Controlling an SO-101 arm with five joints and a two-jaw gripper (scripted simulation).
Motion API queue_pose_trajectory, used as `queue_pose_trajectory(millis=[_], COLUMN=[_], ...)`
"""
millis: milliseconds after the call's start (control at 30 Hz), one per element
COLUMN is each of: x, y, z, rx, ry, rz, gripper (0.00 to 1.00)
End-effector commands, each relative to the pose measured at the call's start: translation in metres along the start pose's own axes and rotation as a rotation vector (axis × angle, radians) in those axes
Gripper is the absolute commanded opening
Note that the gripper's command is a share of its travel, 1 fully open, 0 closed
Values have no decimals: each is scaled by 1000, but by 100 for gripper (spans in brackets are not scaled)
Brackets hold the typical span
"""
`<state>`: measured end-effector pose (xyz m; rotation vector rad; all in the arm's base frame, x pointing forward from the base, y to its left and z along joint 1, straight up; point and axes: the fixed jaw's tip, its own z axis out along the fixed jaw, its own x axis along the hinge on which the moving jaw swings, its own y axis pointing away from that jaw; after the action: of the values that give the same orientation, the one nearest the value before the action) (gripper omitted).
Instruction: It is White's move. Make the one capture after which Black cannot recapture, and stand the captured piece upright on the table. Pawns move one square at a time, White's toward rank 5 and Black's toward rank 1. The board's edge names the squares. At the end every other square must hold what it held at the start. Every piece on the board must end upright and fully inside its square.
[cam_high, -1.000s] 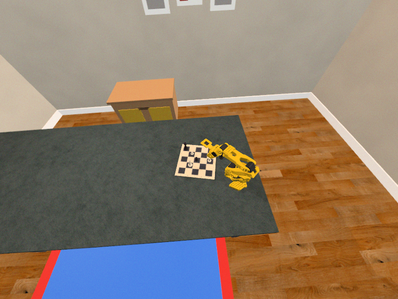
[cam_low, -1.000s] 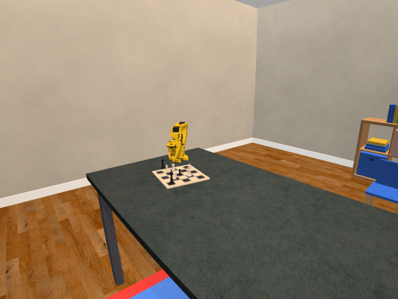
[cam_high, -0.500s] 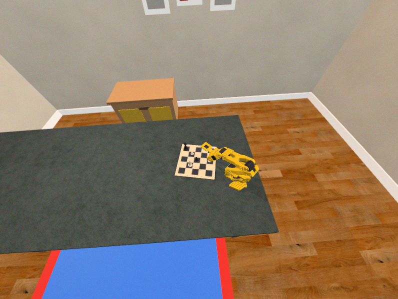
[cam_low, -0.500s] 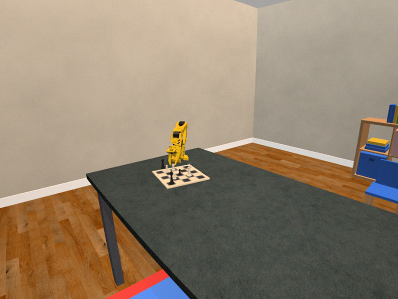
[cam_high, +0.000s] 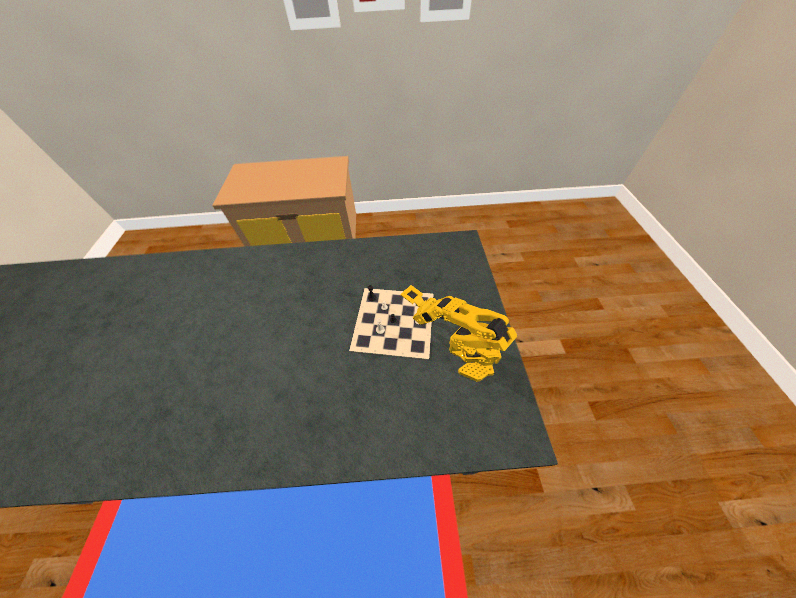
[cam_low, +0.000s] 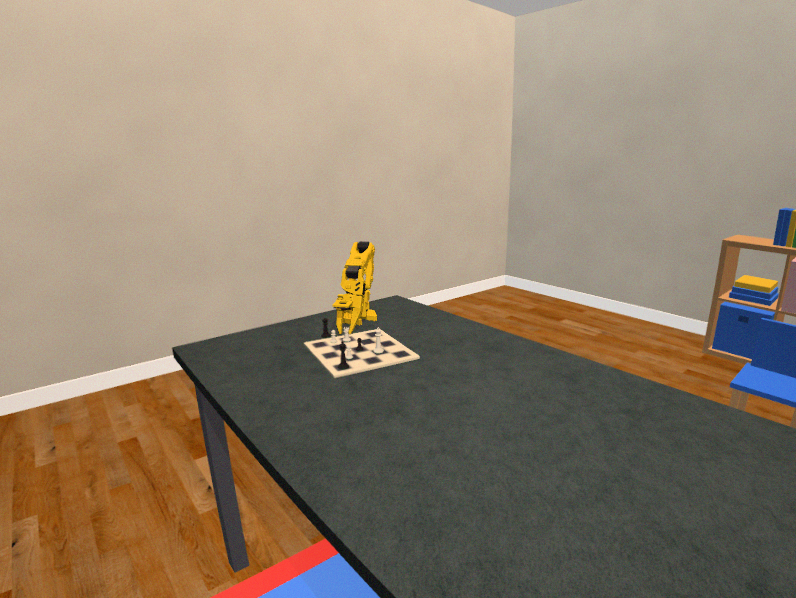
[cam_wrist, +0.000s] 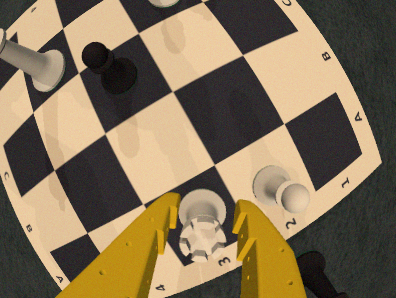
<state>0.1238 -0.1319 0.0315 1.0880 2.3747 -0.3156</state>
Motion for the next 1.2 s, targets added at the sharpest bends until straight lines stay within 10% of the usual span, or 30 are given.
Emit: queue_pose_trajectory(millis=[0, 1167], x=[8, 11], y=[2, 1], z=[3, 2], rx=[-5, -5], ry=[21, 22], rz=[0, 1], gripper=[12, 12])
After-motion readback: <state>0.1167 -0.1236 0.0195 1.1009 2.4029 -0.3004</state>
